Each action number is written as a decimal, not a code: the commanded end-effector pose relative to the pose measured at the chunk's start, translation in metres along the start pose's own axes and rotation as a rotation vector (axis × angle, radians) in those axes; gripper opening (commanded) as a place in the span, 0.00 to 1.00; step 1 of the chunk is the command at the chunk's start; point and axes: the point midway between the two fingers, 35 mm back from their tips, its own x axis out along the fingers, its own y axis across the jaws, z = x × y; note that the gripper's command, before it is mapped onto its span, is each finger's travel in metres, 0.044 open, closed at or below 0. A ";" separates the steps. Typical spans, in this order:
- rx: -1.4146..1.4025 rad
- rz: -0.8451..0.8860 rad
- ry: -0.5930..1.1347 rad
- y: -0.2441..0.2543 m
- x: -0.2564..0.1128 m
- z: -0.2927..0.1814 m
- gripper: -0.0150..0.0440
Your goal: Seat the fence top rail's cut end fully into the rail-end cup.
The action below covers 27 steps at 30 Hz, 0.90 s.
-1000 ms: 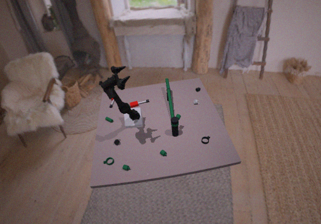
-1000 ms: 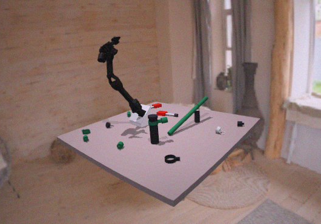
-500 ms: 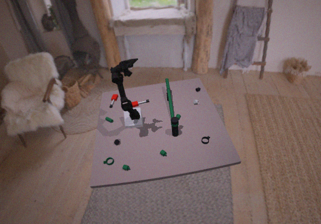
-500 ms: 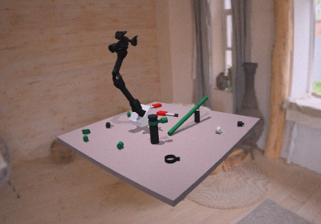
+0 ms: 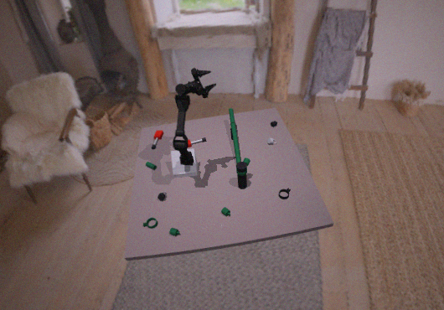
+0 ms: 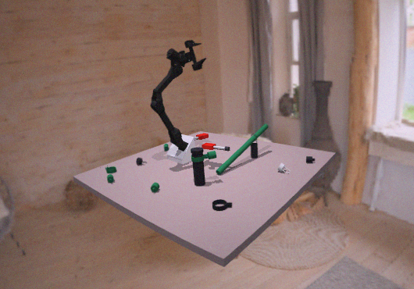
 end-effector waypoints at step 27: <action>-1.371 -0.995 0.906 -0.446 0.029 0.009 1.00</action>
